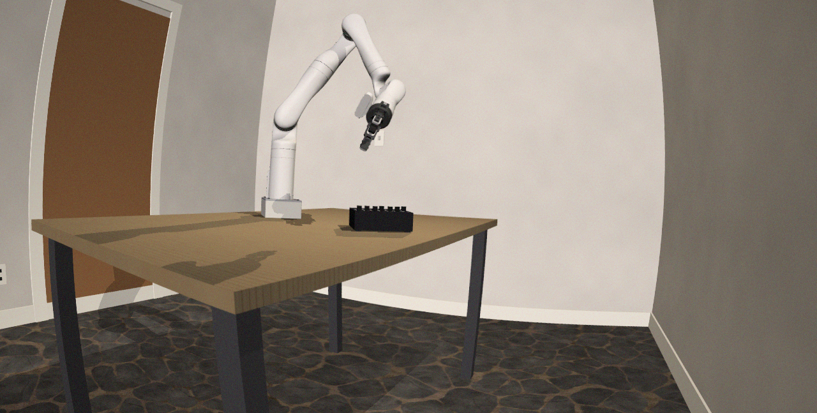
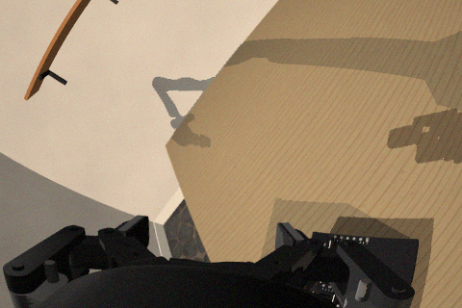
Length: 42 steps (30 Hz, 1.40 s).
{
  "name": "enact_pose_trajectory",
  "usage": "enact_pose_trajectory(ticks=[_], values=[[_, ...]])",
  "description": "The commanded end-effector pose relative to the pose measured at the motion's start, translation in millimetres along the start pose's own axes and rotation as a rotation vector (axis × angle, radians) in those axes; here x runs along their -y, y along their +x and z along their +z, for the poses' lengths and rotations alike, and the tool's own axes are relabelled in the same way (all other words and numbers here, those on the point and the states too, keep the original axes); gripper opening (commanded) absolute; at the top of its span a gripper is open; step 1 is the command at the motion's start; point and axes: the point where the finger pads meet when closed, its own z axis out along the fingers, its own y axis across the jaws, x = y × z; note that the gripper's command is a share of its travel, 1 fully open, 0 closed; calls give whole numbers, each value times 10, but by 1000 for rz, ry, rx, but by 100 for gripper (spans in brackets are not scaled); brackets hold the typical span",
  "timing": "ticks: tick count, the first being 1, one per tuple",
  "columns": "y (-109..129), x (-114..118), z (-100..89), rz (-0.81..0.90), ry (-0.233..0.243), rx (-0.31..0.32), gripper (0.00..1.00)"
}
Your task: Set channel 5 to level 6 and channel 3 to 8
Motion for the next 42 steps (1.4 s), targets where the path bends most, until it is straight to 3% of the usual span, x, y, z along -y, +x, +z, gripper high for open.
enact_pose_trajectory(ticks=[1, 6, 7, 13, 14, 20, 21, 27, 28, 37, 38, 42], values=[[31, -31, 36, 14, -28, -10, 100], [31, -31, 36, 14, -28, -10, 100], [62, -99, 69, 28, -68, -20, 100], [62, -99, 69, 28, -68, -20, 100], [87, -166, 97, 44, -108, -30, 100], [87, -166, 97, 44, -108, -30, 100], [109, -233, 121, 59, -148, -38, 100], [109, -233, 121, 59, -148, -38, 100], [125, -299, 140, 76, -187, -45, 100], [125, -299, 140, 76, -187, -45, 100], [137, -363, 156, 92, -227, -51, 100], [137, -363, 156, 92, -227, -51, 100]])
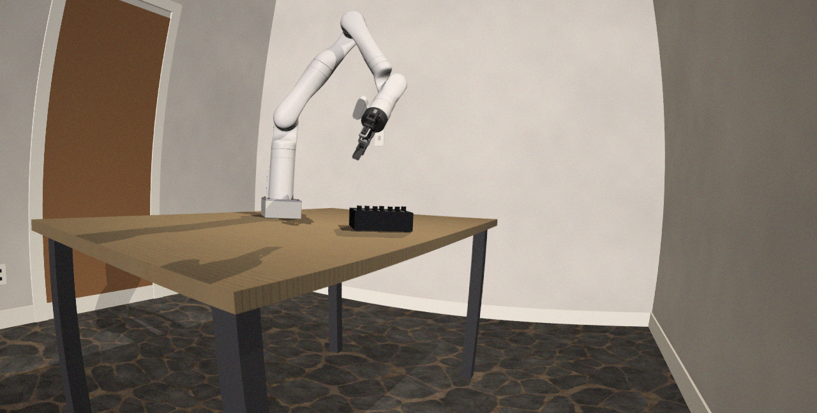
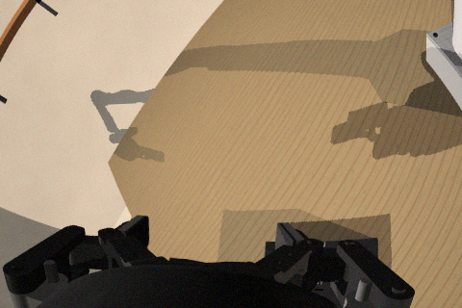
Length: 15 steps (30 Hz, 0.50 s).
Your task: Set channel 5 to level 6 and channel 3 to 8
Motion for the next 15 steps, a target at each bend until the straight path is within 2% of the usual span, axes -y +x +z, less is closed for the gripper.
enact_pose_trajectory(ticks=[1, 2, 3, 12, 13, 15], values=[[9, 17, 9, 6, -2, -2, 100], [9, 17, 9, 6, -2, -2, 100], [21, -40, 34, 23, -41, -6, 100], [21, -40, 34, 23, -41, -6, 100], [27, -95, 55, 40, -80, -9, 100], [27, -95, 55, 40, -80, -9, 100]])
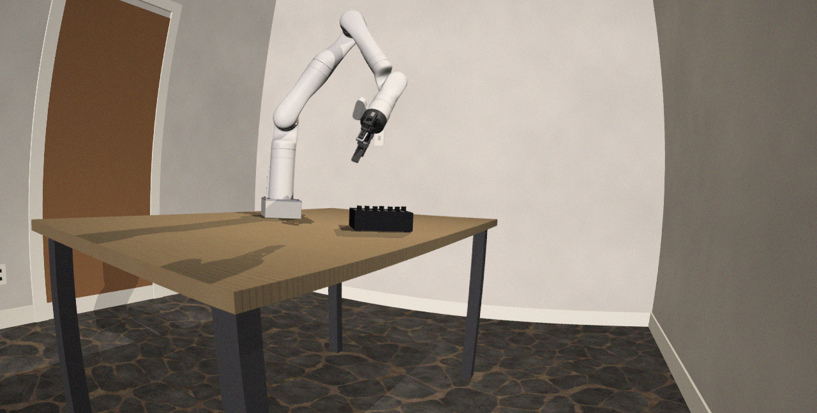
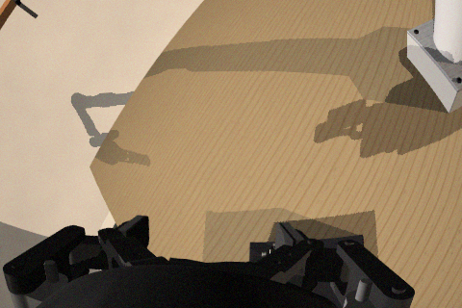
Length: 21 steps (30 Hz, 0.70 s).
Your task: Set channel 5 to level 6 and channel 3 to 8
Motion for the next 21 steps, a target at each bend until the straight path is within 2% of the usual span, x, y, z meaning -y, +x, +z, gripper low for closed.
enact_pose_trajectory(ticks=[1, 4, 5, 14, 15, 21], values=[[13, 24, 16, 10, -6, -2, 100], [13, 24, 16, 10, -6, -2, 100], [16, -28, 36, 28, -44, -4, 100], [16, -28, 36, 28, -44, -4, 100], [16, -78, 53, 45, -81, -5, 100], [16, -78, 53, 45, -81, -5, 100]])
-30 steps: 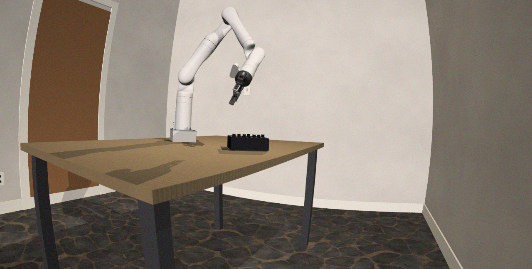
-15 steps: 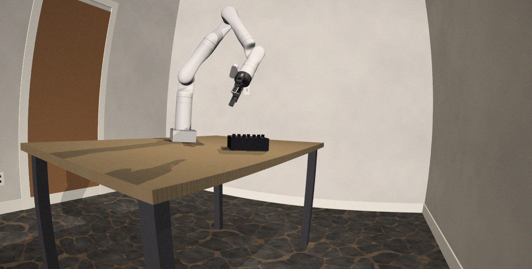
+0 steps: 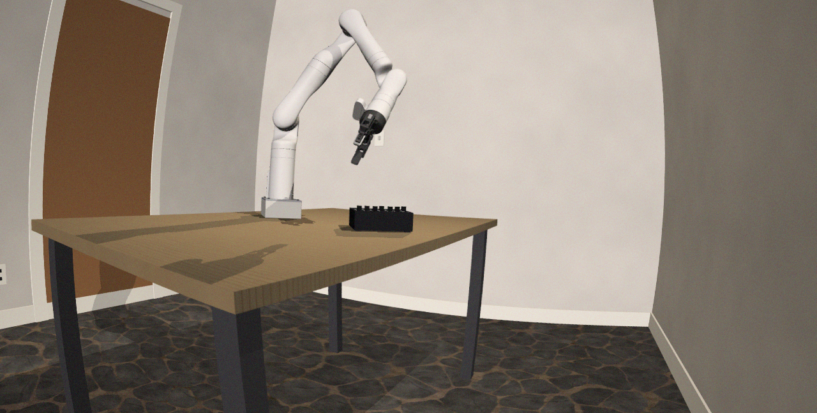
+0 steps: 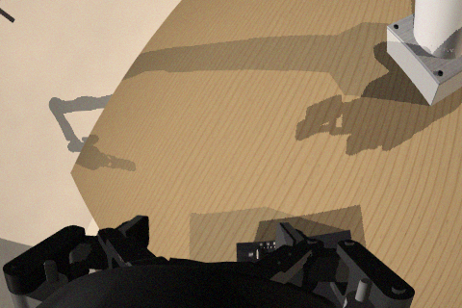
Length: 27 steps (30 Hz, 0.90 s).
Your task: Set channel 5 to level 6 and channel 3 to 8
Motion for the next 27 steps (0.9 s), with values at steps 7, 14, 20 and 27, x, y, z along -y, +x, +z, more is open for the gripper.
enact_pose_trajectory(ticks=[7, 14, 20, 27], values=[[0, -37, 18, 21, -37, 1, 100], [-7, -81, 30, 39, -74, 2, 100], [-19, -123, 39, 57, -109, 5, 100], [-19, -123, 39, 57, -109, 5, 100]])
